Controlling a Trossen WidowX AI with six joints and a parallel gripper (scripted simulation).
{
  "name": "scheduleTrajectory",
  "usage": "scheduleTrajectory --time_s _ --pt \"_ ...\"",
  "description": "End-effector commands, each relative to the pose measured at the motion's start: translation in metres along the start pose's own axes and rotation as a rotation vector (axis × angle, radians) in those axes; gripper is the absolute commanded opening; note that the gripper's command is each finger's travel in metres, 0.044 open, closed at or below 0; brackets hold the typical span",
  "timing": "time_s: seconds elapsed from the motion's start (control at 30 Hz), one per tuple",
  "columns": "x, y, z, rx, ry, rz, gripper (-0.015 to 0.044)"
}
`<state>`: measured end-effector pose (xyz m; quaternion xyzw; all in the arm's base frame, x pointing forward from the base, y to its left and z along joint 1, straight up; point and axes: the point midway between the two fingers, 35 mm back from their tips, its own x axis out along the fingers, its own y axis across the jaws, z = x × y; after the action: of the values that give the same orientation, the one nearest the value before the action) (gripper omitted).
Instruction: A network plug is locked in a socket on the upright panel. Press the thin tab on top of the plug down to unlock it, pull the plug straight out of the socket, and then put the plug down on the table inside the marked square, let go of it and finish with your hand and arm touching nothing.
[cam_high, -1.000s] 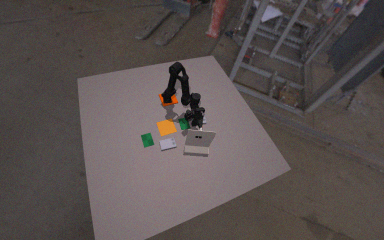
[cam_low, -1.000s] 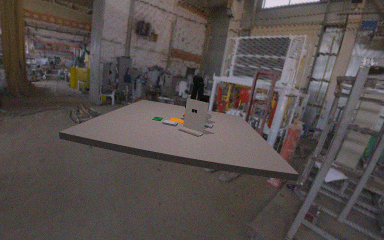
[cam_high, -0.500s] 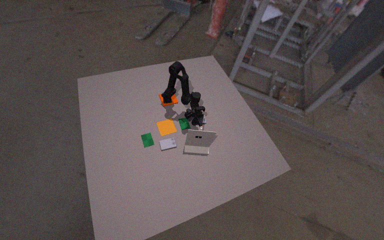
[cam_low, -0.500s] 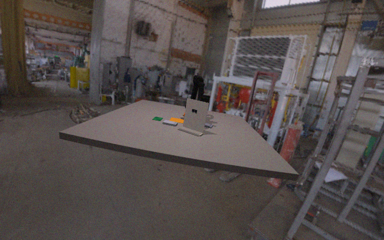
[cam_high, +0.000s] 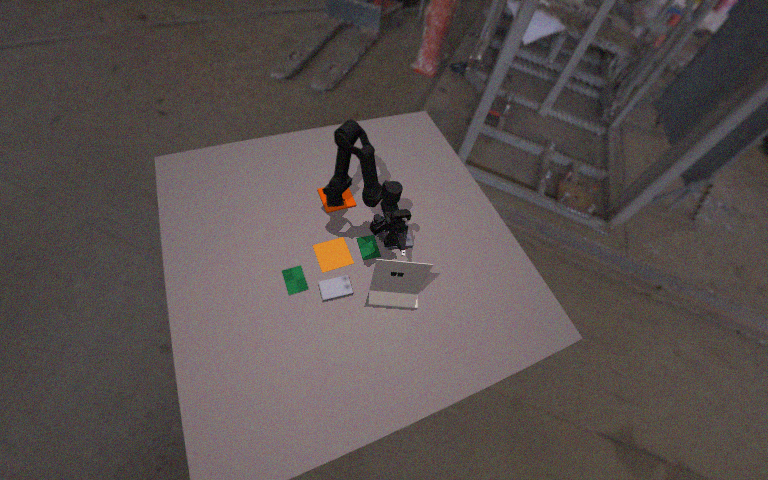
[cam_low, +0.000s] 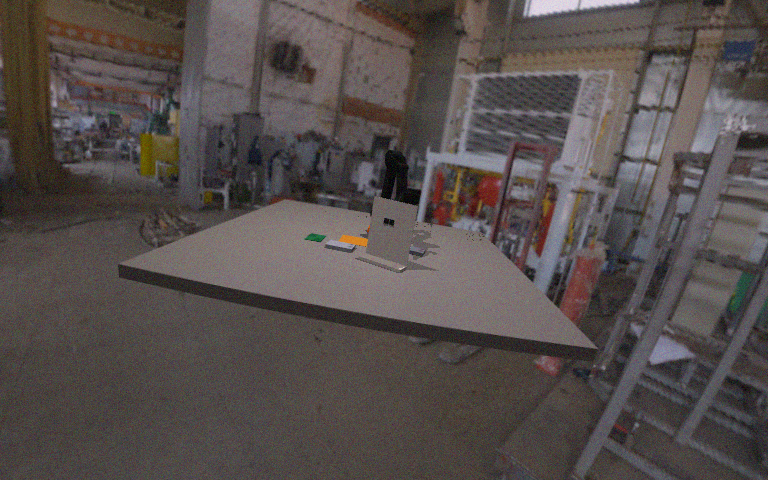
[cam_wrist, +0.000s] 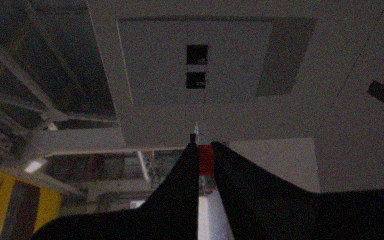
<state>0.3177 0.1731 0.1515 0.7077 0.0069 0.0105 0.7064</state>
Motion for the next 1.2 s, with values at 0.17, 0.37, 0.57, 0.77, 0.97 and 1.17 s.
scheduleTrajectory --time_s 0.17,0.37,0.57,0.77,0.97,1.17 --pt "-0.006 0.020 -0.001 0.007 -0.004 0.004 0.0000" --pt "-0.011 0.032 -0.001 0.009 -0.005 0.004 0.0000" --pt "-0.016 0.044 0.000 0.010 -0.006 0.004 0.0000" --pt "-0.021 0.053 0.002 0.011 -0.007 0.004 0.0000" --pt "-0.013 0.049 0.013 -0.027 -0.016 -0.033 0.0000" --pt "-0.004 0.042 0.029 -0.071 -0.029 -0.088 0.0000"
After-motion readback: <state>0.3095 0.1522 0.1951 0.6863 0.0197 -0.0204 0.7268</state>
